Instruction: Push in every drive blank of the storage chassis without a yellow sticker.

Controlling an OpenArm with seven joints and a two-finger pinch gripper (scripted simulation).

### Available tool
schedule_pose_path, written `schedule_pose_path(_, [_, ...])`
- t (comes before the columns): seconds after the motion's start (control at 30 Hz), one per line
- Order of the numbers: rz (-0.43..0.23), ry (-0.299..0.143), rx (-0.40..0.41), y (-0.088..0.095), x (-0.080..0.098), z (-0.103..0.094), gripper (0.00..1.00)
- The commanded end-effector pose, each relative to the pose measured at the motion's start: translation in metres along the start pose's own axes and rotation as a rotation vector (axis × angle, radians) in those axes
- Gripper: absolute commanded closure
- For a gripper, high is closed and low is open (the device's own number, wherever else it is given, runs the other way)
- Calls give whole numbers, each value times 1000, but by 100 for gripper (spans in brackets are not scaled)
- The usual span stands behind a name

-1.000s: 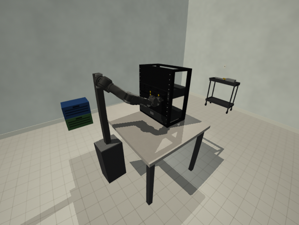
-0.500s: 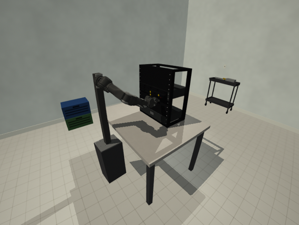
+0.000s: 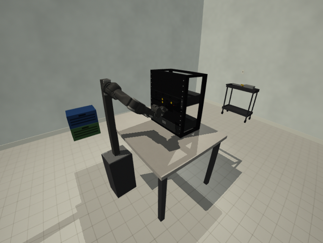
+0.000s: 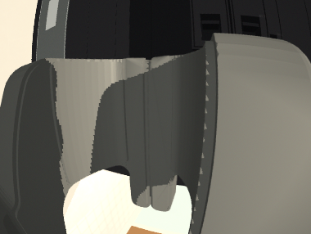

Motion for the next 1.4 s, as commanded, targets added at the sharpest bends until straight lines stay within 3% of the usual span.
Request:
schedule_pose_path(0.0, [-19,-9,-1,4,3,-1,100])
schedule_pose_path(0.37, [-18,-11,0,3,15,-2,100])
schedule_pose_path(1.37, [-18,-11,0,3,15,-2,100])
Point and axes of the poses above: the point where the finger pads meet when closed, its own x axis back along the fingers, its own y axis across the jaws, z = x × y, the point moved 1 cm from there along x, back along the fingers, and after that the axes turned 5 degrees about -x, right-handed, at the moved point
